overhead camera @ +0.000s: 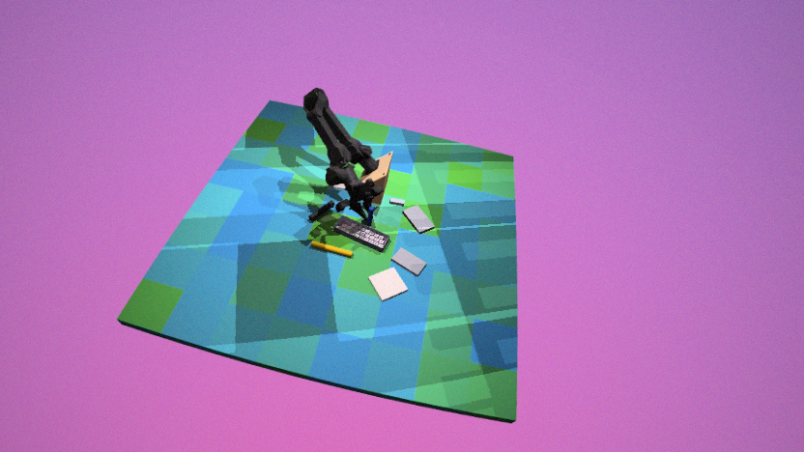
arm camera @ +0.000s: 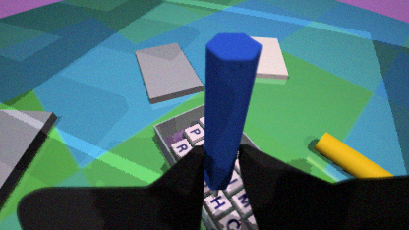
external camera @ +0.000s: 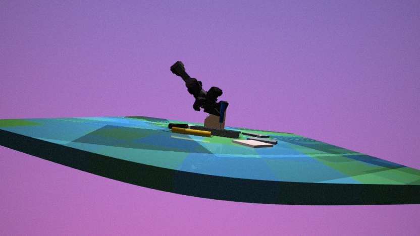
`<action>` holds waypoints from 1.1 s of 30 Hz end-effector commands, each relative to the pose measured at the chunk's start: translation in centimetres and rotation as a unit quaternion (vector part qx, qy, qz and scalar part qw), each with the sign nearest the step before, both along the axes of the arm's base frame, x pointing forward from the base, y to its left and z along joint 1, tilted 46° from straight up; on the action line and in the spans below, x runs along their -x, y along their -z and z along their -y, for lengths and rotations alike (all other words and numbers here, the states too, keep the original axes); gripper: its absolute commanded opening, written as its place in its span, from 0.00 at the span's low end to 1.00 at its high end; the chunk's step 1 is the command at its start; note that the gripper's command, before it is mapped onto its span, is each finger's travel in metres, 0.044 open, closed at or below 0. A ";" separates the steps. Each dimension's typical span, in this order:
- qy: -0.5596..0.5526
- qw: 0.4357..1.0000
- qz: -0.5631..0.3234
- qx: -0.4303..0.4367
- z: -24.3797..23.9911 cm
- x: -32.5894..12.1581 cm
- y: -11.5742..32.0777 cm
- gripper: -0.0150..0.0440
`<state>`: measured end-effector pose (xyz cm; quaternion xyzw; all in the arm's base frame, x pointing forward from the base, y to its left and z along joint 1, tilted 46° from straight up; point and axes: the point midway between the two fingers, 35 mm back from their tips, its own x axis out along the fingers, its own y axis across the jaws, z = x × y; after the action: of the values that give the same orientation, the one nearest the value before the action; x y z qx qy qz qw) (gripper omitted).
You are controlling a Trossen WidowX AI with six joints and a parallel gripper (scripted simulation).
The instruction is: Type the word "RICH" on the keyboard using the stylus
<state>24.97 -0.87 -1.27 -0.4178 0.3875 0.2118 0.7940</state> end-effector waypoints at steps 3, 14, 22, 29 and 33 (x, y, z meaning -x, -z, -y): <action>0.001 1.000 0.003 0.000 -0.3 -0.2 -0.5 0.30; 0.001 1.000 0.003 0.000 -0.3 -0.2 -0.5 0.25; 0.001 1.000 0.003 0.000 -0.3 -0.2 -0.5 0.25; 0.001 1.000 0.003 0.000 -0.3 -0.2 -0.6 0.34; 0.001 1.000 0.003 0.000 -0.2 -0.1 -0.7 0.39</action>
<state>24.97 -0.62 -0.84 -0.4163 0.3891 0.2112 0.7942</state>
